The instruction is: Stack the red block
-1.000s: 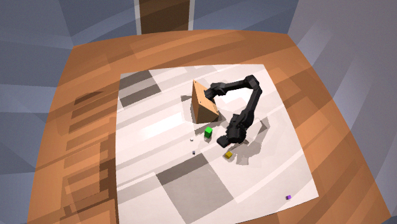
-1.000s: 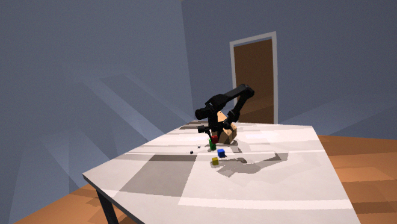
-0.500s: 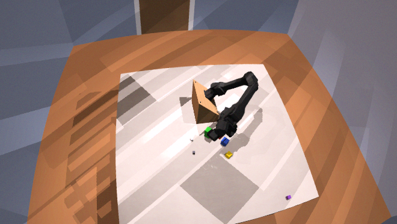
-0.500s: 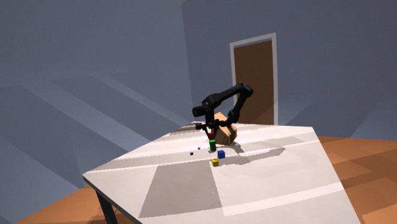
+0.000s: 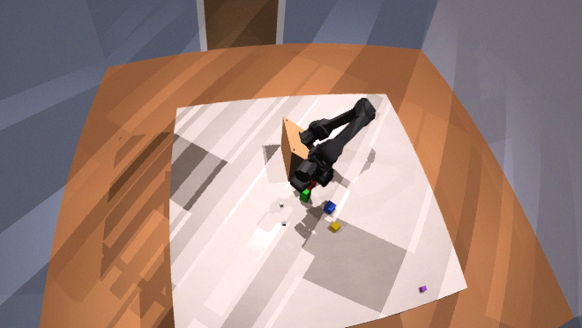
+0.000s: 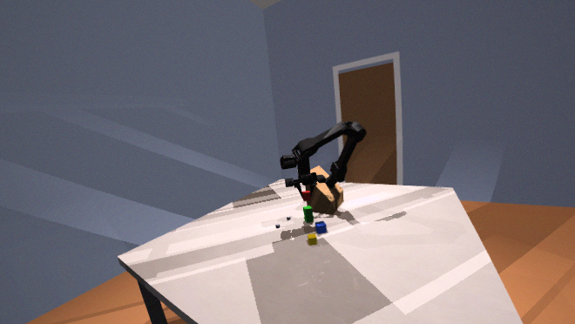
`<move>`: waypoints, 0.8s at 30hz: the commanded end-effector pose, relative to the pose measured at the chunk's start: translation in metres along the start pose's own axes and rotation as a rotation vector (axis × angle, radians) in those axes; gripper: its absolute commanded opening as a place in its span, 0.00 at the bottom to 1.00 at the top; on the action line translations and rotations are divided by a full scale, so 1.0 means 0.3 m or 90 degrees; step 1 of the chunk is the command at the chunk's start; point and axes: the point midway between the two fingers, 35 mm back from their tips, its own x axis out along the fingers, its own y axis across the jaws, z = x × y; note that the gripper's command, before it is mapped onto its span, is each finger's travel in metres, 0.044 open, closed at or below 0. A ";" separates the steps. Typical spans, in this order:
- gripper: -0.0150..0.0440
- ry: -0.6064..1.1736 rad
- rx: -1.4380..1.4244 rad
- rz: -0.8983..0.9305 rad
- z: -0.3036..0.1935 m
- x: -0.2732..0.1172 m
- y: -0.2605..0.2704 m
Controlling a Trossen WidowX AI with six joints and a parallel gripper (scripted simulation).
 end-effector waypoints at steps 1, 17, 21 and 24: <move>0.25 0.000 -0.007 -0.001 -0.037 0.004 0.009; 0.25 -0.001 -0.007 -0.001 -0.039 0.150 0.008; 0.25 -0.001 -0.007 -0.001 -0.039 0.158 0.008; 0.25 -0.001 -0.007 -0.001 -0.039 0.158 0.008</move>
